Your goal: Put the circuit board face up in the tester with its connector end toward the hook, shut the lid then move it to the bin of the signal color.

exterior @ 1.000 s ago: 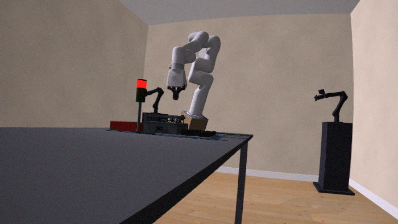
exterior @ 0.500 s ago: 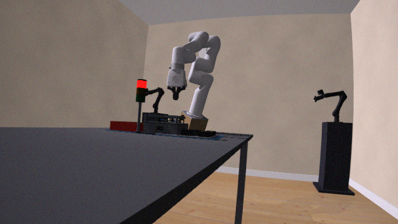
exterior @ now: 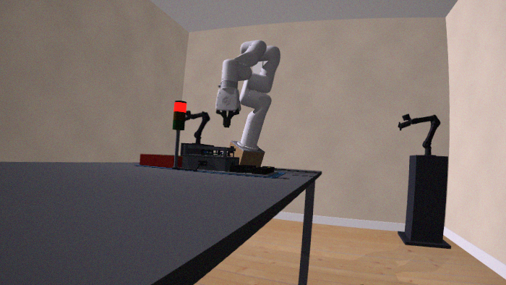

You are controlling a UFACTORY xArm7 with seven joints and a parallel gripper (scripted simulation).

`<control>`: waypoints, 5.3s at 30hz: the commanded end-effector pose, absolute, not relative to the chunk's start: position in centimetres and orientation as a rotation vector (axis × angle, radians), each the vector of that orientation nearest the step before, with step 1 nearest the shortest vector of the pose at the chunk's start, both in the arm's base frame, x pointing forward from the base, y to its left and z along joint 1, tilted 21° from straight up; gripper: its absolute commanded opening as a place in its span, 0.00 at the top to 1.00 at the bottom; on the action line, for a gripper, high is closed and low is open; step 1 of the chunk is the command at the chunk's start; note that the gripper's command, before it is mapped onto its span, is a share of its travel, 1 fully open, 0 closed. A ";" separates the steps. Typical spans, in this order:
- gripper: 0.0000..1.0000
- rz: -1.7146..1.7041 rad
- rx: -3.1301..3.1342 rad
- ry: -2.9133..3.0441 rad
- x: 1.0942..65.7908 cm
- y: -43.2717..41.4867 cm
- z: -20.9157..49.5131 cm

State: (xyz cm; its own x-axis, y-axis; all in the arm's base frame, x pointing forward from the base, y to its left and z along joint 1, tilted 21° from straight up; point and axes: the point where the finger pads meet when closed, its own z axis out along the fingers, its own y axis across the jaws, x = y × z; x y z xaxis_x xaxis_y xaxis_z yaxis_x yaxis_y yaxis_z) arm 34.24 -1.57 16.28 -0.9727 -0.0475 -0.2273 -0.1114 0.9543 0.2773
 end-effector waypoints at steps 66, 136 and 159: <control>1.00 0.426 -0.118 2.885 35.6 5.5 9.8; 1.00 0.426 -0.118 2.885 36.0 5.9 8.6; 1.00 0.426 -0.118 2.885 34.8 4.2 14.0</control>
State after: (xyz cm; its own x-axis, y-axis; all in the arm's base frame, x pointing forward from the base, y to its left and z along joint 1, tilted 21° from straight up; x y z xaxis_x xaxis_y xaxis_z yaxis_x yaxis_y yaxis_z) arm 34.66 4.19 13.88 -0.9726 -0.0477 -0.2275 -0.1115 0.9546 0.2763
